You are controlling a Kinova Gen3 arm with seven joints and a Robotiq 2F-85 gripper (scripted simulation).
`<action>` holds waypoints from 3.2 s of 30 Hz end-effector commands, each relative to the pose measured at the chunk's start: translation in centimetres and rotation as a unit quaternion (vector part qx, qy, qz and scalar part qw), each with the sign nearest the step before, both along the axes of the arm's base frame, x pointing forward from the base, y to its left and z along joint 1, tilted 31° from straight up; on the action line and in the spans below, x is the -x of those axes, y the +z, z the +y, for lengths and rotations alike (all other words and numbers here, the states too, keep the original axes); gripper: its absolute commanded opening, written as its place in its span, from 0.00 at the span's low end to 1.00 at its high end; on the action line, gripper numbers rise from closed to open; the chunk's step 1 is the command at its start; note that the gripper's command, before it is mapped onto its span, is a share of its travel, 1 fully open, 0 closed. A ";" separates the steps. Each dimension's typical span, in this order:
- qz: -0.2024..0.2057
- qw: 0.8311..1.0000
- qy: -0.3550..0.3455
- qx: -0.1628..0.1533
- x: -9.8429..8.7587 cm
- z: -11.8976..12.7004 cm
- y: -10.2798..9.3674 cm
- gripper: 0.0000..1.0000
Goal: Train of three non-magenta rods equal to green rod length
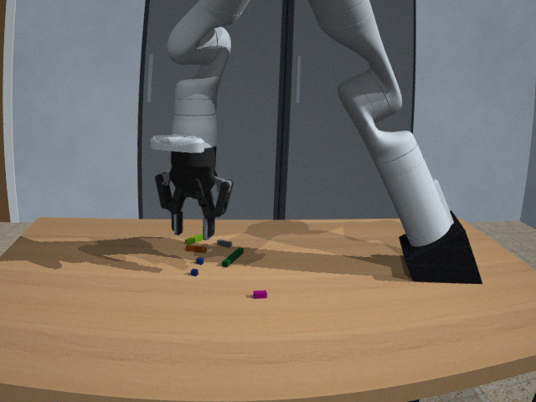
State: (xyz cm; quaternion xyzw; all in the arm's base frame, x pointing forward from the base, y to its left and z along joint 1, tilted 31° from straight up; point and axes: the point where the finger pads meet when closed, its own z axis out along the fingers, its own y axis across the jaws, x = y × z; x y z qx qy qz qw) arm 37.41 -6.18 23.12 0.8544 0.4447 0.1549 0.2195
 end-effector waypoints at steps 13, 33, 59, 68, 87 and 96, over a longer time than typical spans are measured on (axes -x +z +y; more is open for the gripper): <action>0.001 1.000 -0.001 -0.002 -0.1 0.1 0.0 0.24; 0.003 1.000 -0.003 -0.003 -0.4 -0.2 -1.2 0.24; 0.003 1.000 -0.003 -0.003 -1.9 -1.0 -4.0 0.24; 0.002 1.000 -0.003 -0.003 -2.2 -1.2 -4.5 0.24; 0.002 1.000 -0.003 -0.002 -2.2 -1.2 -4.5 0.24; 0.002 1.000 -0.003 -0.002 -2.2 -1.2 -4.5 0.24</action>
